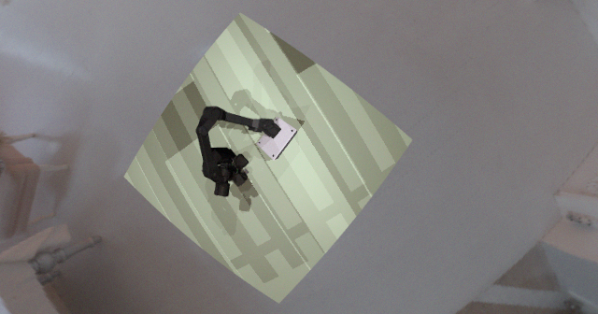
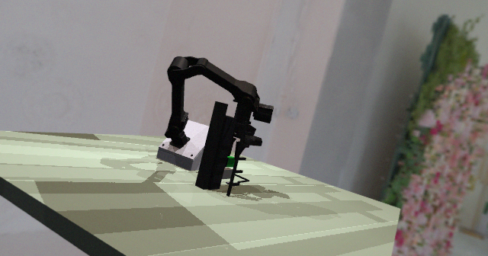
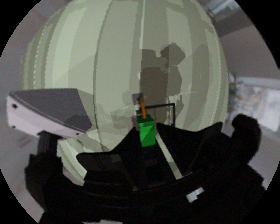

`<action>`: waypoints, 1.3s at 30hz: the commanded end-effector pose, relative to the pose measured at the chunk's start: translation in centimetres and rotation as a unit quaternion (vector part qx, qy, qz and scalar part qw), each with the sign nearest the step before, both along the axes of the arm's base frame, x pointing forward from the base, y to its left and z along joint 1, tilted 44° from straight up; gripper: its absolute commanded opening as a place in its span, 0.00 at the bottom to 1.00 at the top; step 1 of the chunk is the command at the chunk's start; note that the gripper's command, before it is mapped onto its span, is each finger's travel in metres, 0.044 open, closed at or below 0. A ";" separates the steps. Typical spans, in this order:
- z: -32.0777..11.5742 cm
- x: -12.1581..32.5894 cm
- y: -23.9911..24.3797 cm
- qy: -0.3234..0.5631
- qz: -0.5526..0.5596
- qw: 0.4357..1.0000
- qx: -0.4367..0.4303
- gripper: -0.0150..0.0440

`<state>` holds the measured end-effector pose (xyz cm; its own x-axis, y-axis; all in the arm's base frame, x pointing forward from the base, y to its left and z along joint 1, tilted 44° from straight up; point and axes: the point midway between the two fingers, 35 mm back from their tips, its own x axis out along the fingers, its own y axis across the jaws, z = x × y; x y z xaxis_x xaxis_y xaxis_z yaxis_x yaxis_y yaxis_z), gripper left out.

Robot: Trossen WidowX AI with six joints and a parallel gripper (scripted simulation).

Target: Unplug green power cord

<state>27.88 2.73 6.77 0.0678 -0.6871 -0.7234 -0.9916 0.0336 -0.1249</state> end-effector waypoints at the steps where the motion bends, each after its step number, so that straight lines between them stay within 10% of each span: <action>1: -0.2 0.0 -0.4 -0.002 0.002 1.000 -0.001 0.53; 17: -0.4 0.0 -0.5 -0.001 -0.001 1.000 0.000 0.26; 39: -2.4 0.6 1.9 -0.001 0.001 1.000 0.002 0.25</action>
<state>28.13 2.14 5.78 0.0548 -0.7282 -0.6832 -0.9909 0.0444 -0.1267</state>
